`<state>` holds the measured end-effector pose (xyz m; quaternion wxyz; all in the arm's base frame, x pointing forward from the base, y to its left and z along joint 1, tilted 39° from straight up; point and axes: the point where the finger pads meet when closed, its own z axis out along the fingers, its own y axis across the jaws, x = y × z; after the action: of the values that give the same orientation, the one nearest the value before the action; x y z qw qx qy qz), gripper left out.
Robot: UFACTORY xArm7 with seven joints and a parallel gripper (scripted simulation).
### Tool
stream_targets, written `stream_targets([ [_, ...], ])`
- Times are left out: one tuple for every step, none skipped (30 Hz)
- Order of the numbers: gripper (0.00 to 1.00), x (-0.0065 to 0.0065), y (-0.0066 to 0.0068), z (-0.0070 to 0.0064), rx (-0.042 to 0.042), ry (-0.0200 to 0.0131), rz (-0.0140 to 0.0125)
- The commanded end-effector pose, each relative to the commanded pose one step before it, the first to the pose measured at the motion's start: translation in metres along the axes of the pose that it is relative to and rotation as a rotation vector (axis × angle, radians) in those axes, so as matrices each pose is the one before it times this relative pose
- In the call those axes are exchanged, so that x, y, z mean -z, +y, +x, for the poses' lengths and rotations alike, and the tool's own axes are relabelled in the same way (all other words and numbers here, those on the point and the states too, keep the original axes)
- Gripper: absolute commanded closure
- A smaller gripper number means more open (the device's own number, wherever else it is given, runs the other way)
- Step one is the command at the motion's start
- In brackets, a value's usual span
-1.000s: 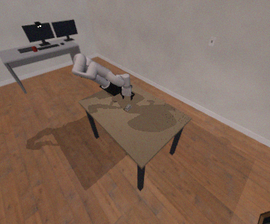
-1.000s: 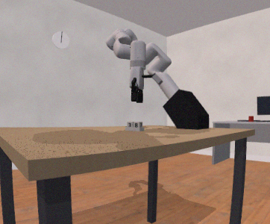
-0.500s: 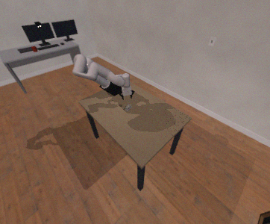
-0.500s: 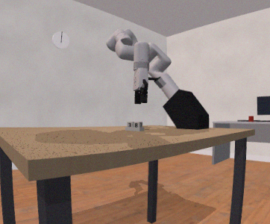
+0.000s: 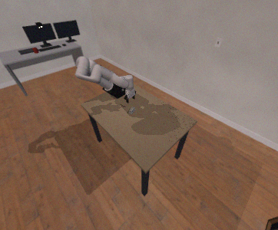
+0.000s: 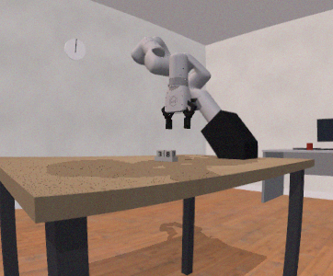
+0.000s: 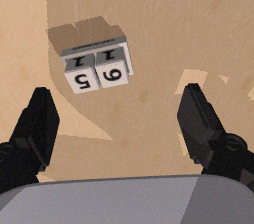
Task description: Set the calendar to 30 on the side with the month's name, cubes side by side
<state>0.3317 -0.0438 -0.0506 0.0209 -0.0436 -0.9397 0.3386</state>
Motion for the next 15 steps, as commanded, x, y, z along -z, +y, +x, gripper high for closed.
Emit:
stream_targets([
  [0.00,0.00037,0.00308,0.00236,0.14286,0.00376,-0.00608],
  [0.00,-0.00048,0.00129,0.00151,0.06388,-0.00025,-0.00023],
  [0.00,-0.00031,0.00094,0.00096,0.04324,-0.00020,-0.00017],
  [0.00,-0.00009,0.00030,0.00028,0.01324,-0.00006,-0.00005],
  [0.00,-0.00034,0.00111,0.00102,0.04869,-0.00026,-0.00020],
  [0.00,0.00000,0.00000,0.00000,0.00000,0.00000,0.00000],
  [0.00,0.00000,0.00000,0.00000,0.00000,0.00000,0.00000],
  [0.00,-0.00028,0.00097,0.00081,0.04071,-0.00024,-0.00017],
  [0.00,-0.00022,0.00081,0.00062,0.03277,-0.00021,-0.00014],
  [0.00,-0.00017,0.00063,0.00045,0.02509,-0.00017,-0.00011],
  [0.00,-0.00012,0.00046,0.00031,0.01793,-0.00013,-0.00008],
  [0.00,-0.00008,0.00030,0.00020,0.01157,-0.00008,-0.00005],
  [0.00,-0.00004,0.00016,0.00010,0.00631,-0.00005,-0.00003],
  [0.00,-0.00002,0.00006,0.00004,0.00246,-0.00002,-0.00001],
  [0.00,0.00000,0.00001,0.00001,0.00037,0.00000,0.00000],
])
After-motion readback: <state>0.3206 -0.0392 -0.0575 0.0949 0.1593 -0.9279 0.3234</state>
